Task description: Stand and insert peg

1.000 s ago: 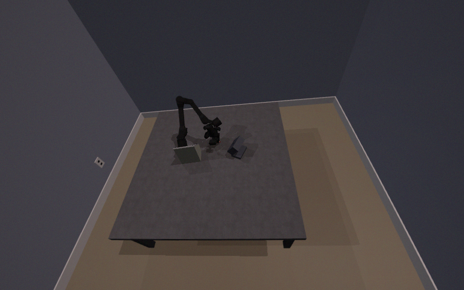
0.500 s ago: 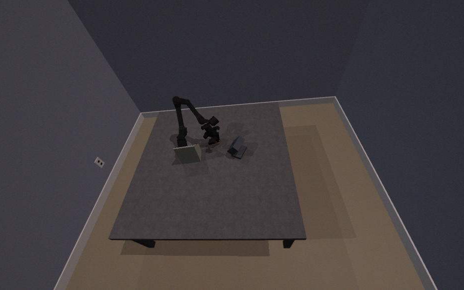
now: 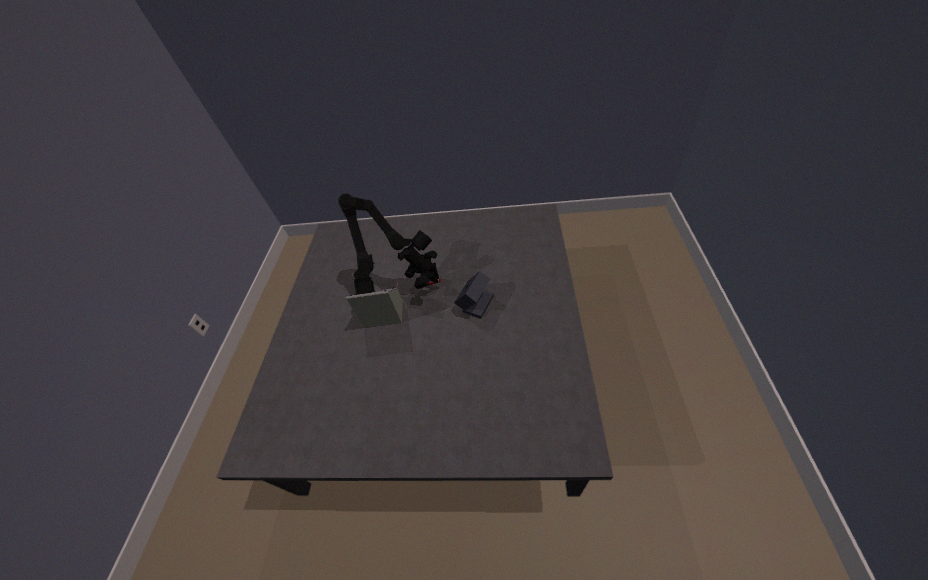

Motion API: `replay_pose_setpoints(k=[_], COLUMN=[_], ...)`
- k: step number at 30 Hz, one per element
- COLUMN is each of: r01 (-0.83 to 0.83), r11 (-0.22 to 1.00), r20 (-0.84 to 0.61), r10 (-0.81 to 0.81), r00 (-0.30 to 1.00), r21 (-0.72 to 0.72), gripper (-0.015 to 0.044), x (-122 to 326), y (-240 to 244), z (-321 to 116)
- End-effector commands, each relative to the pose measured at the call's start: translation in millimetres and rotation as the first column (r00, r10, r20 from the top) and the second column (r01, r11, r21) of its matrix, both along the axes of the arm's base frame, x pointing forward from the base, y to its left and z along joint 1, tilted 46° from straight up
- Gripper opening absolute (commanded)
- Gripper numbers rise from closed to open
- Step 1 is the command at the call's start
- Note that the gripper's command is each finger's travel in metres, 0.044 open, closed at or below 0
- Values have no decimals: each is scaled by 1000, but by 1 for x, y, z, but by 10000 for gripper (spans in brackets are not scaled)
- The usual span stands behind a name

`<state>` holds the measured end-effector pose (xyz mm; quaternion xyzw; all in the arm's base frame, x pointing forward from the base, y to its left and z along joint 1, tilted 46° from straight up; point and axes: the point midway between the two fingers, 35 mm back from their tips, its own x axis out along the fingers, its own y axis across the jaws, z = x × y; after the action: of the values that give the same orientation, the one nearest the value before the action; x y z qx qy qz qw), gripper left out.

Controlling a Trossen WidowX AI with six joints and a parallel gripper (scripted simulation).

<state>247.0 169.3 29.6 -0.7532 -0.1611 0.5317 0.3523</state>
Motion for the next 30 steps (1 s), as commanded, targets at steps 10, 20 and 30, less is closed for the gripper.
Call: replay_pose_setpoints(k=[10, 20, 30], r01=[87, 148, 209], r11=[996, 989, 978], r20=[83, 144, 205], r10=[-86, -145, -202], r00=[993, 979, 958], r21=[-10, -15, -15], gripper=[49, 49, 49], x=[-2, -4, -6], y=[-6, -10, -14], z=[7, 11, 15])
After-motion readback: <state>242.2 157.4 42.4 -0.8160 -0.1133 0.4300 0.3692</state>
